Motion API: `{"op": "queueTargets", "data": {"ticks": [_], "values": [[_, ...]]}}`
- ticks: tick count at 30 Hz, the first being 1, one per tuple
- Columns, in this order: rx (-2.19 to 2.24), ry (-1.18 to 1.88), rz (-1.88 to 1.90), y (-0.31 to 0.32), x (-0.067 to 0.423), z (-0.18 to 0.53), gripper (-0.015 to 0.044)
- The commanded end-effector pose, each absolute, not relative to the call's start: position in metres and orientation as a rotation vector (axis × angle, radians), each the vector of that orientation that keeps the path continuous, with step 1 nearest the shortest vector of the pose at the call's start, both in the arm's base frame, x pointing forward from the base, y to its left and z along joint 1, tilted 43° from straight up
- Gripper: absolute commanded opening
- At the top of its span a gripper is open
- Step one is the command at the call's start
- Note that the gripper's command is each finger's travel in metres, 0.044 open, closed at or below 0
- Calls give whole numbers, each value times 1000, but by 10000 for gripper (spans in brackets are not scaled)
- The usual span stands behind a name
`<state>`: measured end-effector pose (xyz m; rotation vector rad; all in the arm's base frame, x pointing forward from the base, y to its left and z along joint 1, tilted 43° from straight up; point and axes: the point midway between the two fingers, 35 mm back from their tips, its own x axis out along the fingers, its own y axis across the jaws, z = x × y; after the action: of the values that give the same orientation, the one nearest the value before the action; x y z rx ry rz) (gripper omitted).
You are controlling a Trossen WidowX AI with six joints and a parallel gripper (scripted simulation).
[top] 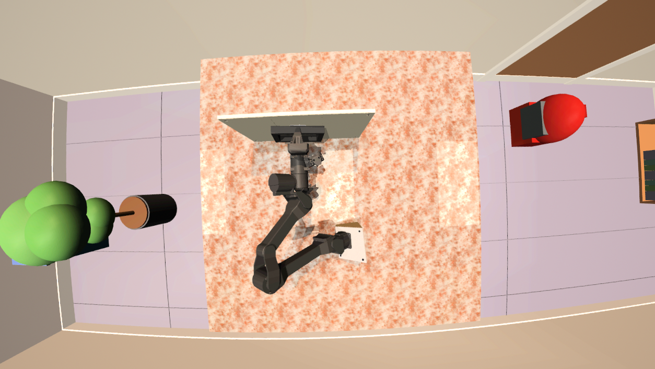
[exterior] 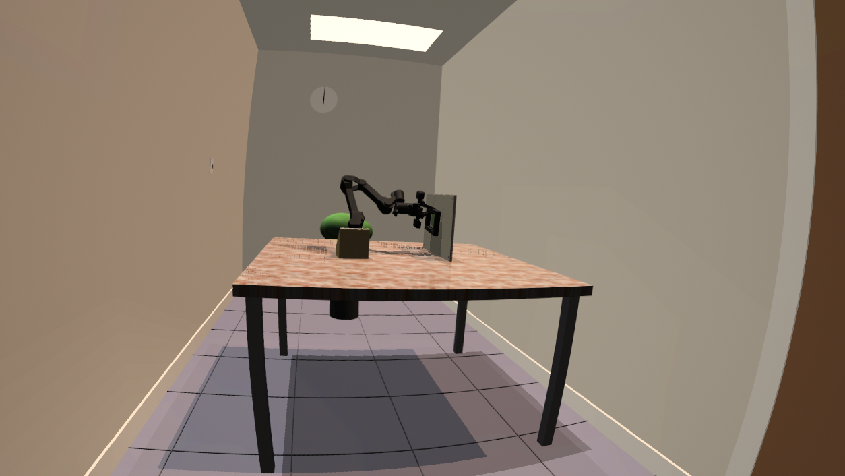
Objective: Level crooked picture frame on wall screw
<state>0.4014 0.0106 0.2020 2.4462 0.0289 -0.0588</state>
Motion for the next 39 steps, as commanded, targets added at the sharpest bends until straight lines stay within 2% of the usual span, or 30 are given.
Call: {"op": "queueTargets", "data": {"ticks": [1,39], "values": [[2443,12,-55,8,402,204,0],[2383,31,-56,15,401,199,0]]}}
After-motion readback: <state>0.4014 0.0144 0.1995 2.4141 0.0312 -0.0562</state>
